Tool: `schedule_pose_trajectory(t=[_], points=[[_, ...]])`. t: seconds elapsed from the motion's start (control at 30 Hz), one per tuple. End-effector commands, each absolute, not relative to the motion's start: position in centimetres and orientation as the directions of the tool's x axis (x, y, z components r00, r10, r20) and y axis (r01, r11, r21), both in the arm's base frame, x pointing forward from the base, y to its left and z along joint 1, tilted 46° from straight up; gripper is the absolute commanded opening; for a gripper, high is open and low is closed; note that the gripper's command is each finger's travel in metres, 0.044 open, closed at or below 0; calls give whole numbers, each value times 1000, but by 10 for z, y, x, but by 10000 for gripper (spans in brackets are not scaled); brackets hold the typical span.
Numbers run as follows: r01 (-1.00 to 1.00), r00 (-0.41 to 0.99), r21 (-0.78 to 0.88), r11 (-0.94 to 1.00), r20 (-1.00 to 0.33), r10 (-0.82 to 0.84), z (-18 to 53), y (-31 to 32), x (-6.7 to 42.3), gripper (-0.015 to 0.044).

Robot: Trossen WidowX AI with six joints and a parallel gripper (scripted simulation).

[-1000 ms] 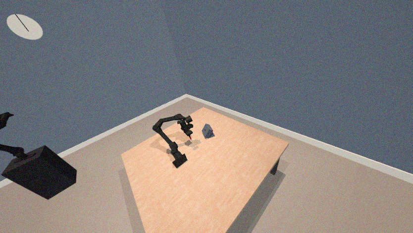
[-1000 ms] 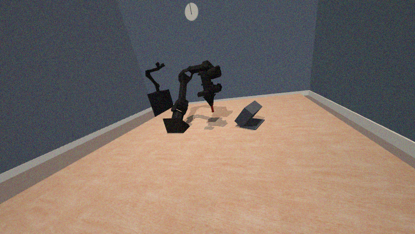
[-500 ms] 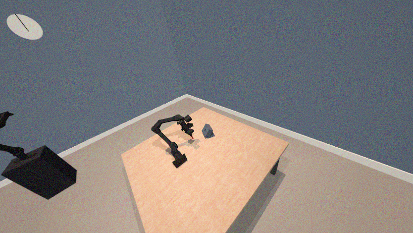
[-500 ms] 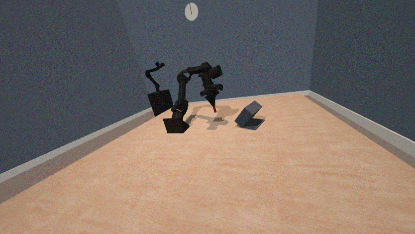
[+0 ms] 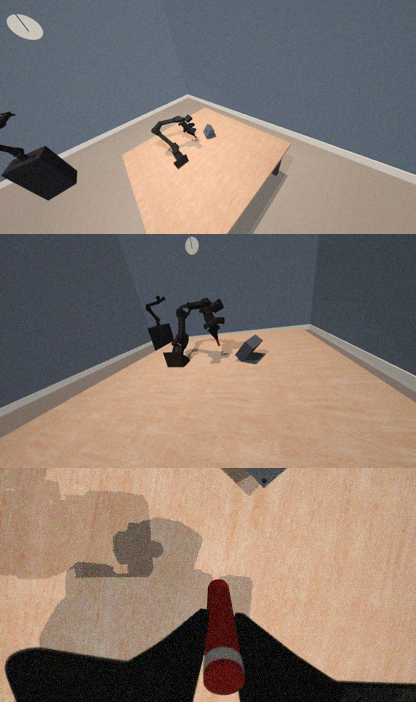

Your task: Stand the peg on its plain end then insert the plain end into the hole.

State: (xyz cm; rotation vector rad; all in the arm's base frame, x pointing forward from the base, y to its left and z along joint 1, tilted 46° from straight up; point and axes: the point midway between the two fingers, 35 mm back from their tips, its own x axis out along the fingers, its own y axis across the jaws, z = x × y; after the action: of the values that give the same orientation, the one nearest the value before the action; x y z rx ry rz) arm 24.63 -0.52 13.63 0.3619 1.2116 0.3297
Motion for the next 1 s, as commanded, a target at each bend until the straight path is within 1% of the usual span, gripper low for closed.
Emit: schedule_pose_trajectory(t=[0.0,0.47,0.97], points=[[-83,349,404,911,-844,406,136,-6,251,0],[-157,454,299,941,-825,337,142,-9,266,0],[-213,569,181,960,-776,272,154,-10,282,0]])
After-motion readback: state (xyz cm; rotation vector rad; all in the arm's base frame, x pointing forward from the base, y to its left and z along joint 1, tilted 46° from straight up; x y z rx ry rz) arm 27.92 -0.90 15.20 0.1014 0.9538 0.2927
